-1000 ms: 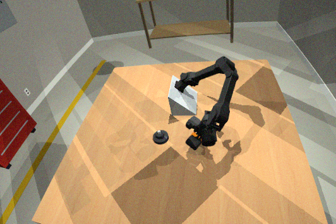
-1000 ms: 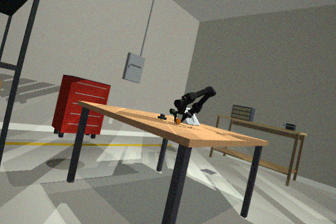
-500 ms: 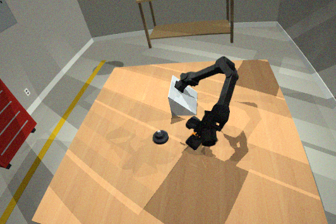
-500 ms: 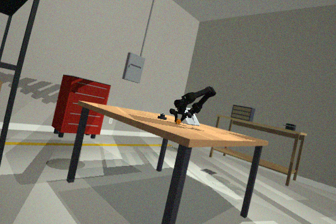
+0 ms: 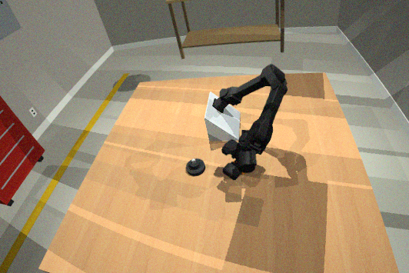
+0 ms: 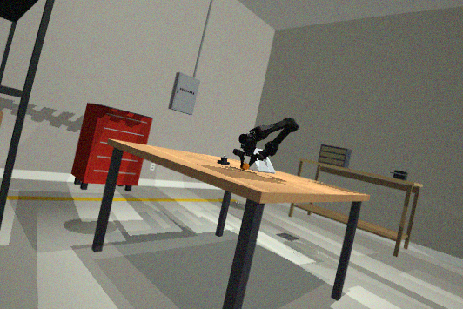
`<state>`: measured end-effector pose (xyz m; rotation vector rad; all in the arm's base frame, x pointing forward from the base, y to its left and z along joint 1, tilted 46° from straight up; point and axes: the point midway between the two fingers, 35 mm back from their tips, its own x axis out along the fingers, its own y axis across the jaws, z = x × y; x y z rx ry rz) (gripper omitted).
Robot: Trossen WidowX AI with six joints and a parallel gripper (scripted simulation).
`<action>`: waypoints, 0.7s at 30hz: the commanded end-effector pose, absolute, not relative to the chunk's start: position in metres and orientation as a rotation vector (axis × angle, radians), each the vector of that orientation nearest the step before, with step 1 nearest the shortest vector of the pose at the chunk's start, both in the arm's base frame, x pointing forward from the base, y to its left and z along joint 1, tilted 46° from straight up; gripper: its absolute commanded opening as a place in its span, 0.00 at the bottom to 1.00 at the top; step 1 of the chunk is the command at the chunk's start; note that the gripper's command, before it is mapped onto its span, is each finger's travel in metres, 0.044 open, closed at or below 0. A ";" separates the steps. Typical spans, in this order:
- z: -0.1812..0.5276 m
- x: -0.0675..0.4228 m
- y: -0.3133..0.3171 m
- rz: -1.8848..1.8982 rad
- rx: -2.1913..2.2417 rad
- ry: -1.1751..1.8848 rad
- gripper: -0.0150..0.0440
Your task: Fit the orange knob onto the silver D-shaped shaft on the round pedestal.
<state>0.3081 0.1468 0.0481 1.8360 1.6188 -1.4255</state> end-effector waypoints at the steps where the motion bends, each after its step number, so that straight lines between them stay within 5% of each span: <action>1: 0.048 0.306 0.143 -1.366 1.906 1.655 0.56; 21: 0.041 0.297 0.124 -1.082 2.243 1.799 0.56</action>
